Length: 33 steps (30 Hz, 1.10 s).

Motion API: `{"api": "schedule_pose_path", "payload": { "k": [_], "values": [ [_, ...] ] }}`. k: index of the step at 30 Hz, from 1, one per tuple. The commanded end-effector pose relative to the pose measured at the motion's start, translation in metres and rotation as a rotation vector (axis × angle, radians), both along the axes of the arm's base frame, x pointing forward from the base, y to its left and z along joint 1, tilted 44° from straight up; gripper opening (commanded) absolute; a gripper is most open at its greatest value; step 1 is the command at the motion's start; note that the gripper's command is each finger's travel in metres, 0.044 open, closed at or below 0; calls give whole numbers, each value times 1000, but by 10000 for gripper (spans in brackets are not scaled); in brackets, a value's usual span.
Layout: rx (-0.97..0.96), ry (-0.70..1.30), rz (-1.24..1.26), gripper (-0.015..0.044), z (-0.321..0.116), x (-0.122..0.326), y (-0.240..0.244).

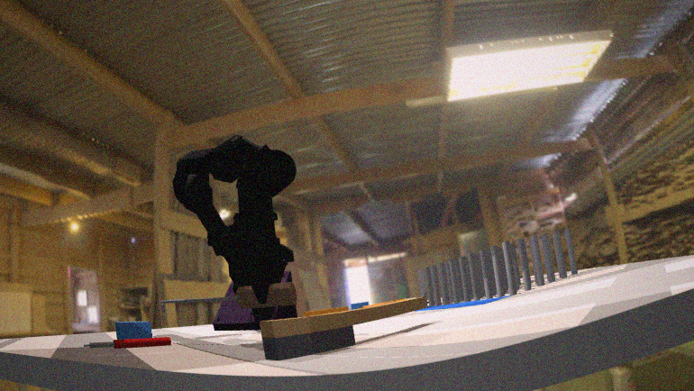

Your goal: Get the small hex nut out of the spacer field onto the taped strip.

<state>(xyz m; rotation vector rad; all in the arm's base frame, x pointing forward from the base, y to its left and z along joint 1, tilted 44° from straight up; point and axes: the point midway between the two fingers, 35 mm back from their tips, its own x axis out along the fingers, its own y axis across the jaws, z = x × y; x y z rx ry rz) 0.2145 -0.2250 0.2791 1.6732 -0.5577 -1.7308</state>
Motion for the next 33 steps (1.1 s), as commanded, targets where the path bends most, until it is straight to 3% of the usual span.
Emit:
{"api": "schedule_pose_path", "payload": {
  "k": [1,26,33],
  "values": [
    [-7,78,73,0,1,-1,0],
    [-31,675,671,0,-2,1,-3],
    [-32,691,687,0,-2,1,-3]
  ]
}}
